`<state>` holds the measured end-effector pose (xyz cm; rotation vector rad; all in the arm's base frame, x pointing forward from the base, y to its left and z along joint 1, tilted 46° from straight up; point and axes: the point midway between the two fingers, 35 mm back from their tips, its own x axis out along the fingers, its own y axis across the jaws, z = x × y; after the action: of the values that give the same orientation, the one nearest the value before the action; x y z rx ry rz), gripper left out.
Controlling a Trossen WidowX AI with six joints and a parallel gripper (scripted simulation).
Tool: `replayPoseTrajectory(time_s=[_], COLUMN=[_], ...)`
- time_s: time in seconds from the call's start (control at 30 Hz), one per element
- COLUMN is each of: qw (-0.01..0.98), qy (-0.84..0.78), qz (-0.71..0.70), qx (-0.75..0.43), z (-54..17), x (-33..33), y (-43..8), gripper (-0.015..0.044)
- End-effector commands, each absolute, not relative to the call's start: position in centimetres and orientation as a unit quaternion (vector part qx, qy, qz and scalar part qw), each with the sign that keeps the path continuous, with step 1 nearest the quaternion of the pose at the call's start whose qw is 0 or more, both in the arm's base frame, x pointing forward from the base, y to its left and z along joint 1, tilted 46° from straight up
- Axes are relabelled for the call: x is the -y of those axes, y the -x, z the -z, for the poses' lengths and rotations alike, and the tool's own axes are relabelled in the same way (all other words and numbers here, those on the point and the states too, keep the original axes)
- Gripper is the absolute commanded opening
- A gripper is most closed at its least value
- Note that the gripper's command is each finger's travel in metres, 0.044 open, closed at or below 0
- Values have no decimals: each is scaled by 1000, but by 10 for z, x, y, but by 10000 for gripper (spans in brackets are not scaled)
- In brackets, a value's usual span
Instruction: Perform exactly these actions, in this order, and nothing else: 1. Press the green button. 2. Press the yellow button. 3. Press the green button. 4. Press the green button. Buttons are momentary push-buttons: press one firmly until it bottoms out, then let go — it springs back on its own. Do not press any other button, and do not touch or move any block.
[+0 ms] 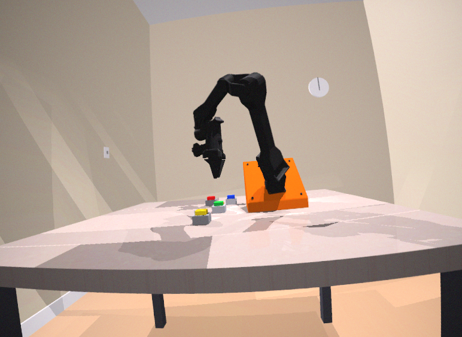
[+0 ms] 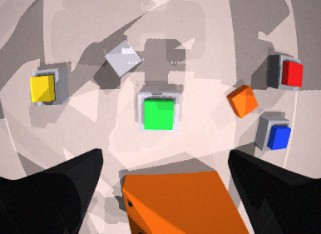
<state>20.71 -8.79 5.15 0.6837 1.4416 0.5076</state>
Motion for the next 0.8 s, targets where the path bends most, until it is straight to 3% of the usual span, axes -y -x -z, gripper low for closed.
replayPoseTrajectory(time_s=[0.0, 0.13, 0.4, 0.77], qw=[663, 663, 663, 663], qy=[-310, -310, -311, -311], qz=[-229, -230, -230, -230], qx=[-642, -641, -641, -641], z=[-45, -11, -9, -9], x=[78, 43, 41, 41], y=[-210, -213, -213, -213], gripper=[348, 242, 33, 20])
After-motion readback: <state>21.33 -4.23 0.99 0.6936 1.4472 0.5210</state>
